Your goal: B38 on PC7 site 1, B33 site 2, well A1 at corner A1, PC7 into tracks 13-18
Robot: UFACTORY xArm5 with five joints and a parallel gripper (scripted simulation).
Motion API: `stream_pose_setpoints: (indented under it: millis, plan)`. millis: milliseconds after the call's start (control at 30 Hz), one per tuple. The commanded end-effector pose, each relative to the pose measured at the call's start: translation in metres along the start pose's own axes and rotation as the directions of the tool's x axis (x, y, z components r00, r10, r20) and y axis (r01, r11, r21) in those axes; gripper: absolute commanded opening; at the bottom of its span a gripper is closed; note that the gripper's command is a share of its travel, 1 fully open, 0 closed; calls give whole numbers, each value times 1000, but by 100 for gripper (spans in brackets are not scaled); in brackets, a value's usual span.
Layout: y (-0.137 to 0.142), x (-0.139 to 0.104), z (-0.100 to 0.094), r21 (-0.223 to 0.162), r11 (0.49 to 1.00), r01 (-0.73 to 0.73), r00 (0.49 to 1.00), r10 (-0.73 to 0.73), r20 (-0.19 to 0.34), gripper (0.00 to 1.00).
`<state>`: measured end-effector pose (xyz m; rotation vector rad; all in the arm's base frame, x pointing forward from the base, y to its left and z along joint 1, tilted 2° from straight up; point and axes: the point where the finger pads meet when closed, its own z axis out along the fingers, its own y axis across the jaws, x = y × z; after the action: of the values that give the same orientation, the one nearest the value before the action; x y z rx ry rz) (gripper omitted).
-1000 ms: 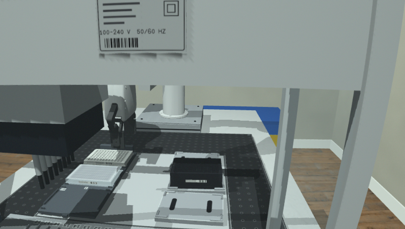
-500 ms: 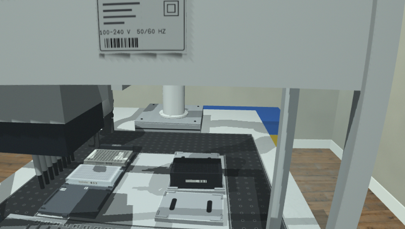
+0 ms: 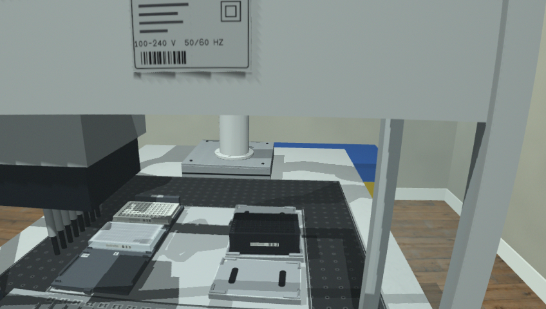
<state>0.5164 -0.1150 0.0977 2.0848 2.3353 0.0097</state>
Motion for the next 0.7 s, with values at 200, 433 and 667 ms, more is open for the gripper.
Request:
stream_pose_setpoints:
  millis: [200, 433, 667]
  plan:
    - [2, -38, -1, -10, 1000, 1, 1000, -1, -22, 100]
    - [2, -68, 0, -10, 1000, 1, 1000, -1, -21, 100]
    - [2, -68, 0, -10, 1000, 1, 1000, -1, -21, 100]
